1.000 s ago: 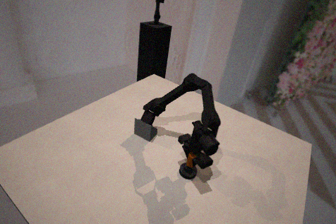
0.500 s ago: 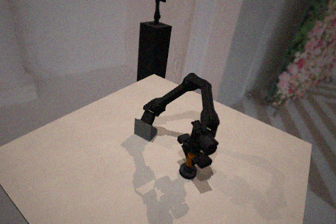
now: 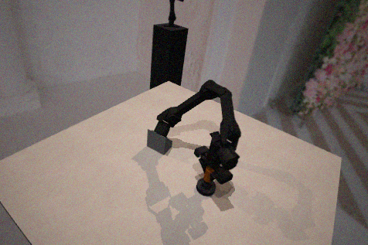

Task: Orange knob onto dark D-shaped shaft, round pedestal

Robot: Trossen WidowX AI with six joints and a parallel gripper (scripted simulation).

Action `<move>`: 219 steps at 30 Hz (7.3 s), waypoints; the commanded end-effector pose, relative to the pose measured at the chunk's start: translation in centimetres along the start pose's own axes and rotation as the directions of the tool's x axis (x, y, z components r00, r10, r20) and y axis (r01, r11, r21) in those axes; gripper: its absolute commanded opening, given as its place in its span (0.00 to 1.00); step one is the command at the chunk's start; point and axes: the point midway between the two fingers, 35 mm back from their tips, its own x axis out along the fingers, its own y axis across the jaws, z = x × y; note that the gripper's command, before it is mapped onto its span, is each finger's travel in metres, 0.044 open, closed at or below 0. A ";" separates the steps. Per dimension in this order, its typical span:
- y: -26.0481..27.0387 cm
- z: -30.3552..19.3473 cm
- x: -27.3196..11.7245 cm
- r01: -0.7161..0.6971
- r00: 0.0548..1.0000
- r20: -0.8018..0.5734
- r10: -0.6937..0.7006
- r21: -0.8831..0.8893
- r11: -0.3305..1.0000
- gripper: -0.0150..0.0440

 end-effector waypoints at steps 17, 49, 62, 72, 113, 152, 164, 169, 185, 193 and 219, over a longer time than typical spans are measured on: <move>-0.4 -0.1 -0.1 0.008 1.000 -0.001 -0.008 -0.183 0.983 0.25; -0.5 0.0 -0.3 0.008 1.000 -0.001 -0.008 -0.183 0.983 0.25; -0.4 0.0 0.1 0.008 1.000 -0.001 -0.008 -0.183 0.983 0.25; -0.1 0.0 -0.2 0.008 1.000 -0.001 -0.008 -0.183 0.983 0.25; -0.1 -0.1 0.2 0.007 1.000 -0.001 -0.008 -0.383 0.924 0.25; -0.3 0.0 0.1 0.006 1.000 -0.001 -0.008 -0.567 0.824 0.25; -0.3 0.0 0.2 0.006 1.000 -0.001 -0.008 -0.567 0.824 0.25; -0.2 0.0 -0.1 0.006 1.000 -0.001 -0.008 -0.567 0.824 0.25; 0.1 -0.3 -0.1 0.004 1.000 -0.001 -0.008 -0.726 0.688 0.25; -0.1 -0.1 -0.1 0.004 1.000 -0.001 -0.008 -0.726 0.688 0.25; -0.1 -0.1 -0.1 0.004 1.000 -0.001 -0.008 -0.726 0.688 0.25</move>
